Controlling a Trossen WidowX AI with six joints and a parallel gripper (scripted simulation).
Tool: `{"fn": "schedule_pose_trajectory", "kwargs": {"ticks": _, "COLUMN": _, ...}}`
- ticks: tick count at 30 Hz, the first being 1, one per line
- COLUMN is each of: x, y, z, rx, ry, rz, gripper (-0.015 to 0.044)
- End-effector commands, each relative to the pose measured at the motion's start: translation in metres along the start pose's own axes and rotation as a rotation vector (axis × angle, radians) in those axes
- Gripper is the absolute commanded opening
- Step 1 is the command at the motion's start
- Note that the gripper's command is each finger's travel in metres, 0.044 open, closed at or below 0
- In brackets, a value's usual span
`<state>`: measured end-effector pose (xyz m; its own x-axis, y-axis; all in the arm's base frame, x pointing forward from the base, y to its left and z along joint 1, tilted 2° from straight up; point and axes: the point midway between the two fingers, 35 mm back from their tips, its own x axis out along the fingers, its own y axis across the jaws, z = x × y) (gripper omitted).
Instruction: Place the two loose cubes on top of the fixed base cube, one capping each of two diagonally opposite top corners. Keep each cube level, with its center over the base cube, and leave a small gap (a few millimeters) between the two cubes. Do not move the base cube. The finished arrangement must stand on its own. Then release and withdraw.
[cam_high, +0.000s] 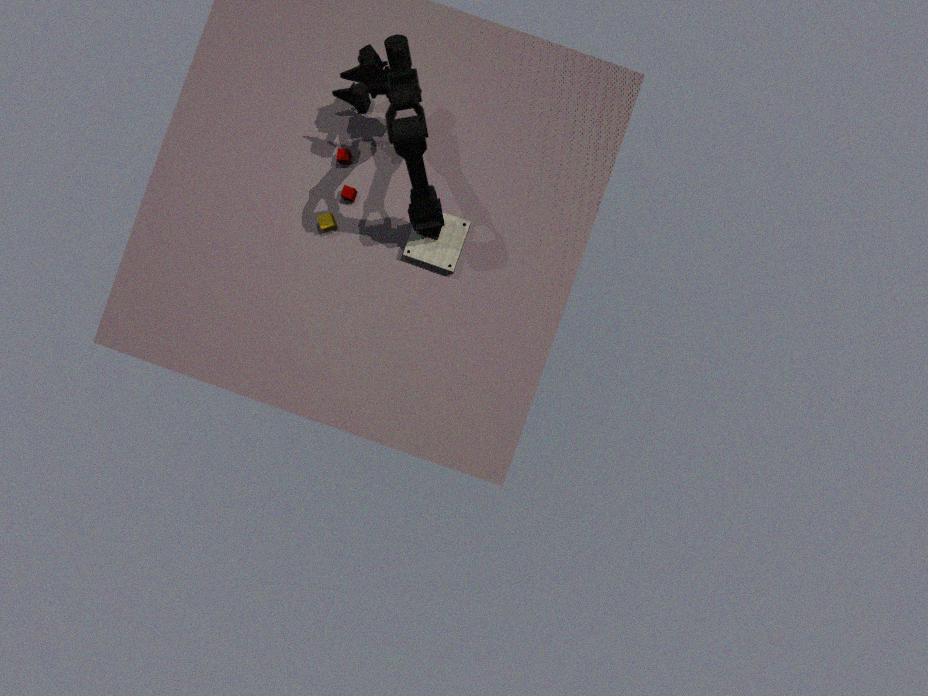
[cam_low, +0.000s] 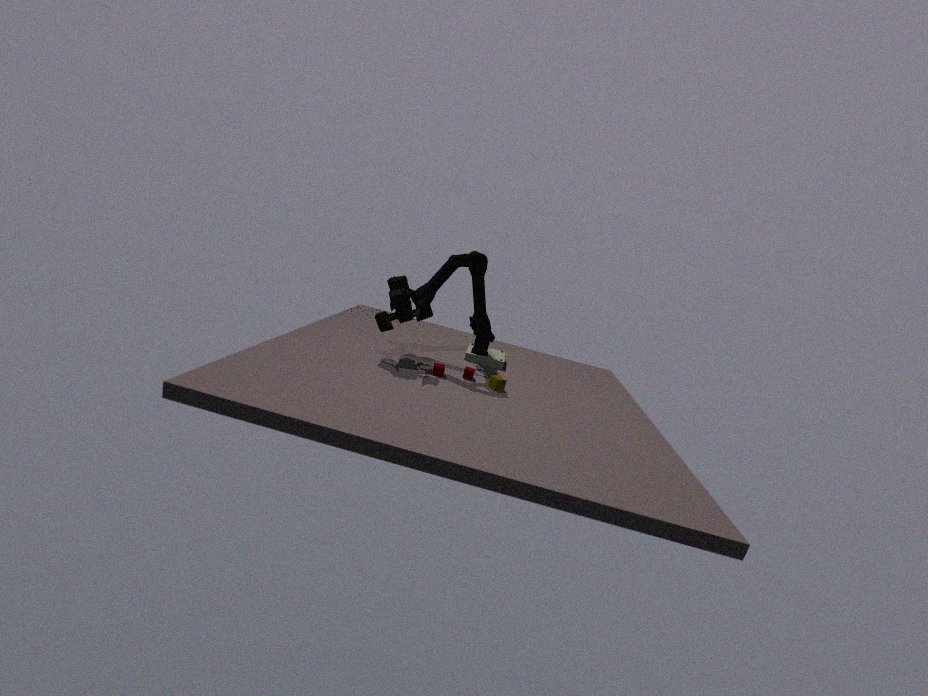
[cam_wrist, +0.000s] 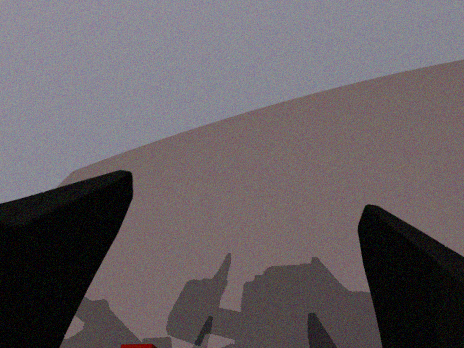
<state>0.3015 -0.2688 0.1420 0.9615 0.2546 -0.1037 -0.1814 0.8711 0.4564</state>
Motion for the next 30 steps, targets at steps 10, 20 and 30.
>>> {"fn": "schedule_pose_trajectory", "kwargs": {"ticks": 10, "x": 0.066, "y": 0.03, "z": -0.018, "rx": -0.202, "ry": 0.226, "rz": -0.075, "gripper": 0.0265}}
{"fn": "schedule_pose_trajectory", "kwargs": {"ticks": 20, "x": 0.103, "y": 0.093, "z": -0.063, "rx": -0.546, "ry": 0.63, "rz": -0.035, "gripper": 0.0265}}
{"fn": "schedule_pose_trajectory", "kwargs": {"ticks": 30, "x": 0.08, "y": 0.169, "z": -0.105, "rx": -1.0, "ry": 1.097, "rz": 0.208, "gripper": 0.0265}}
